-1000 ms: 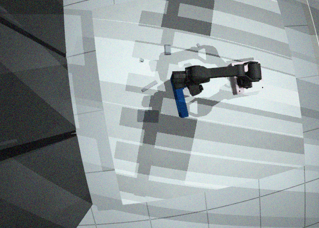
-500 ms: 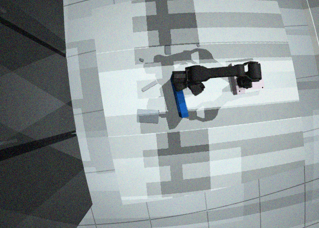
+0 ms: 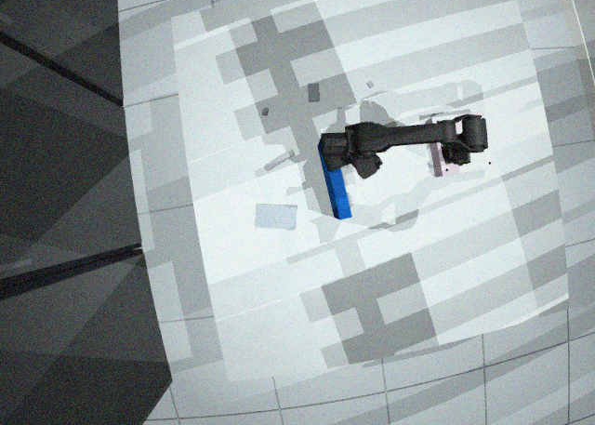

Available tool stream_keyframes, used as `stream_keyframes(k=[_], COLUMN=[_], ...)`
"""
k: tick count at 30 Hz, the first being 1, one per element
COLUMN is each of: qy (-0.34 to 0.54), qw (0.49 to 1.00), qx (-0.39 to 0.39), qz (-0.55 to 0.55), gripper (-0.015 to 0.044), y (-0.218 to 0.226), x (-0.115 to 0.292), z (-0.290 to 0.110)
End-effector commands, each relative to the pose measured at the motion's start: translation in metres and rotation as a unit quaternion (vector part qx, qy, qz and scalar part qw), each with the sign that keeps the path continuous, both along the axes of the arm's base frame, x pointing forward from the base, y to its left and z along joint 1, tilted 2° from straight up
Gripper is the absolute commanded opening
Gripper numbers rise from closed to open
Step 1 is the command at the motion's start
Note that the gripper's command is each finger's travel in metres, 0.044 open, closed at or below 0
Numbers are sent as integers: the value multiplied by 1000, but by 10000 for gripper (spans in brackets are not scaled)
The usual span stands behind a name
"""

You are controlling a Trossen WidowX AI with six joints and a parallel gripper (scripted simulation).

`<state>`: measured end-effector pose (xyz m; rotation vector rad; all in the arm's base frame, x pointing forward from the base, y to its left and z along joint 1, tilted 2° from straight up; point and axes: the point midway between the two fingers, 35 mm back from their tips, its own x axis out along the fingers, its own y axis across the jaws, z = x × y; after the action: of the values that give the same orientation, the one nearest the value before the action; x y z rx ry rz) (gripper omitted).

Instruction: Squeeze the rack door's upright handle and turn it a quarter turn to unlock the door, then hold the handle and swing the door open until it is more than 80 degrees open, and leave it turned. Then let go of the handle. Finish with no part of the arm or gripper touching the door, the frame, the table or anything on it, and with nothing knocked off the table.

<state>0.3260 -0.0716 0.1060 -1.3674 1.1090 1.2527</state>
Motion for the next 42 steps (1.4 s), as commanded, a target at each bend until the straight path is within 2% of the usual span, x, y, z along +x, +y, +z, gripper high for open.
stream_keyframes(k=[1,21,25,42], qy=[1,1,0,-2], qw=[1000,1000,1000,984], qx=[2,2,3,15], qz=[2,2,-5,-180], gripper=[152,20,20,20], y=[1,1,1,8], x=[0,0,-1,-17], z=[0,0,0,-2])
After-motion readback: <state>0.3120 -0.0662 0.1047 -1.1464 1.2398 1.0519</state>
